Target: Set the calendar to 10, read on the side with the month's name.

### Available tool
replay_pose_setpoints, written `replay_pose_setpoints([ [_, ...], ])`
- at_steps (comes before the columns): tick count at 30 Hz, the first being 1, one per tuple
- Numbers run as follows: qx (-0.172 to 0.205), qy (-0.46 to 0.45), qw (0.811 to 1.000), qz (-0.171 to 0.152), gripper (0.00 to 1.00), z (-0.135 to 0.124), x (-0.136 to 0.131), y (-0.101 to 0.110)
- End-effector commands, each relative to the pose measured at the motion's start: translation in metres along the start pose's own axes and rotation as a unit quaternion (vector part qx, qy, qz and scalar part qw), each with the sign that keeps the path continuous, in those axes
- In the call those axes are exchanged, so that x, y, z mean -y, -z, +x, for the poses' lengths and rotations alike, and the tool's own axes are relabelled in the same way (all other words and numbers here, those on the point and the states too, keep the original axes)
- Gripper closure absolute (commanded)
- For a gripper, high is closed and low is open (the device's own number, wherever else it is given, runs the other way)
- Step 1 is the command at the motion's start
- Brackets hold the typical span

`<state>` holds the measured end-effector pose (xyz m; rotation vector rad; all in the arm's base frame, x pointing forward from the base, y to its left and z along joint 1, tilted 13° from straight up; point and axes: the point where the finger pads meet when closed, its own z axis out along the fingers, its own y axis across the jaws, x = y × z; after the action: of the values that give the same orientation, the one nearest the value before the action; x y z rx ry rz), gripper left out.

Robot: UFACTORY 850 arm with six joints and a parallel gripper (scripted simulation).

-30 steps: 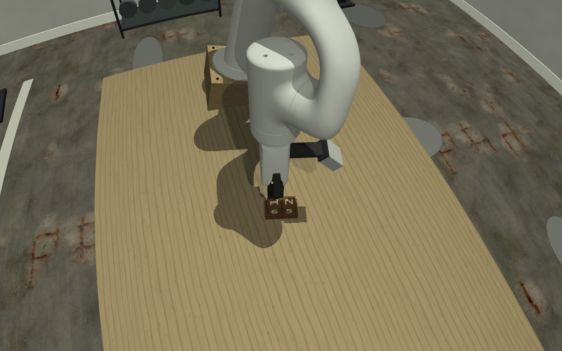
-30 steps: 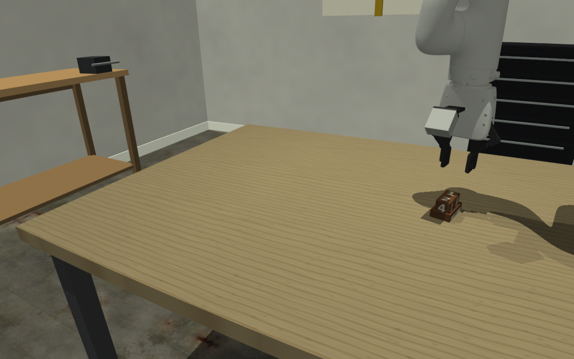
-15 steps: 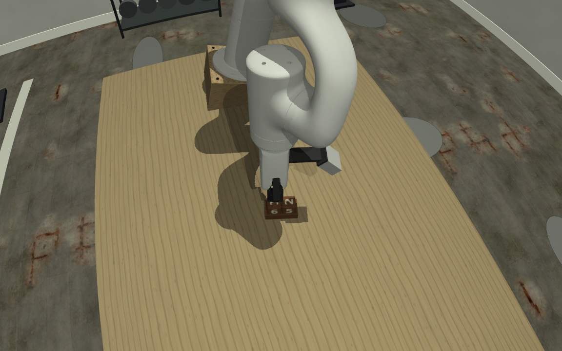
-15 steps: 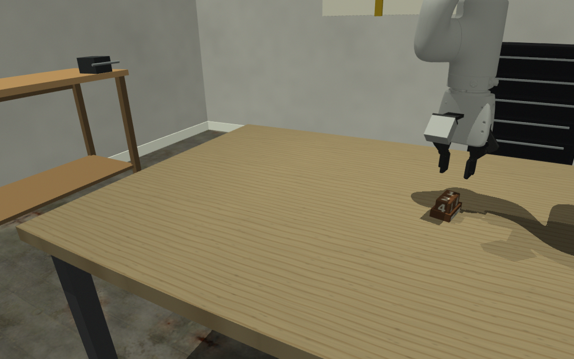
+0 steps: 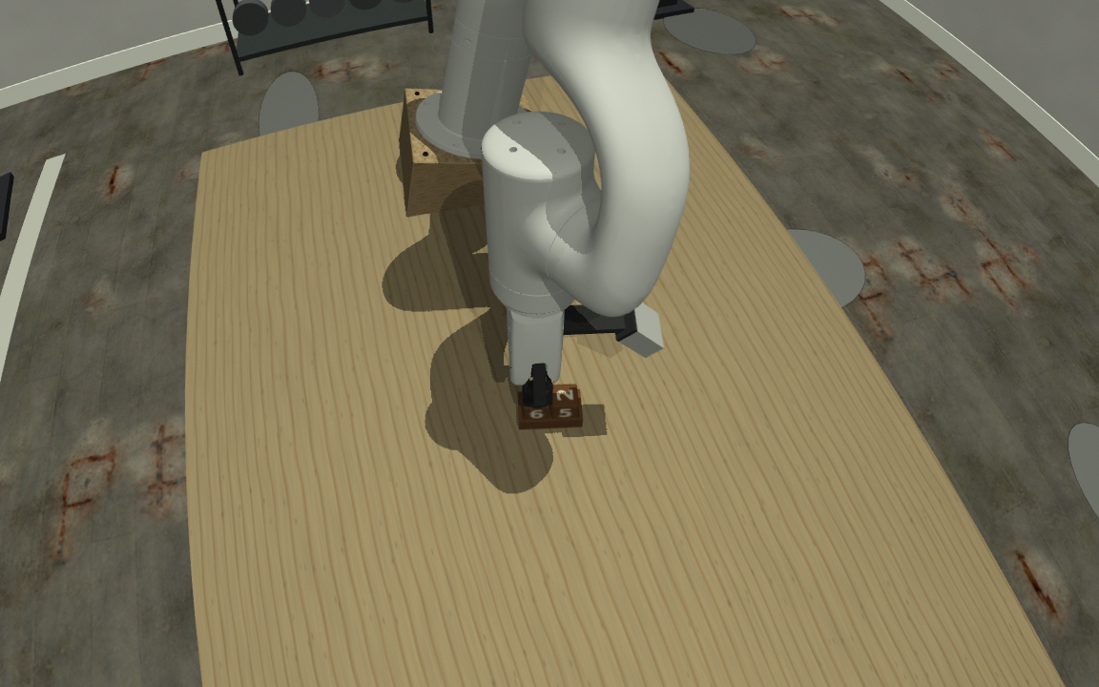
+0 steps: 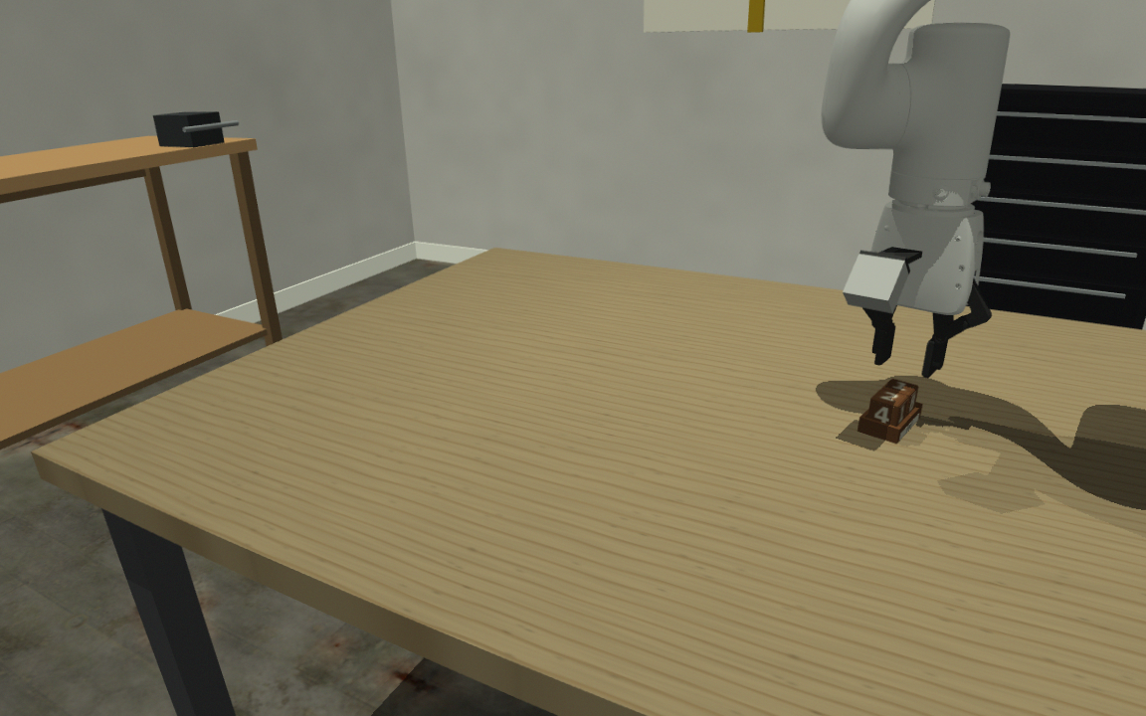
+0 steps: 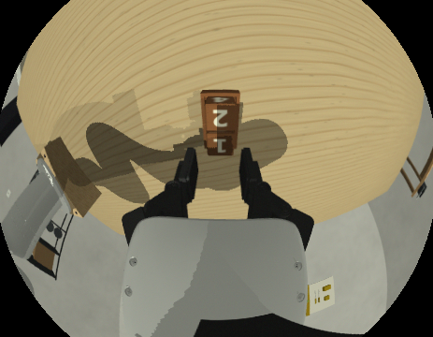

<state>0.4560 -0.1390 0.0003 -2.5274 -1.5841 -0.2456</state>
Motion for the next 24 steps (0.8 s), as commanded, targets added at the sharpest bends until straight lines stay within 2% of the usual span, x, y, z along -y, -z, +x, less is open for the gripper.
replay_pose_setpoints([
  [1,-0.001,0.000,1.000,-0.002,0.53,0.000,-0.001,-0.005],
  [11,-0.001,0.000,1.000,-0.002,0.53,0.000,-0.001,-0.014],
  [24,-0.001,0.000,1.000,-0.002,0.53,0.000,-0.001,-0.015],
])
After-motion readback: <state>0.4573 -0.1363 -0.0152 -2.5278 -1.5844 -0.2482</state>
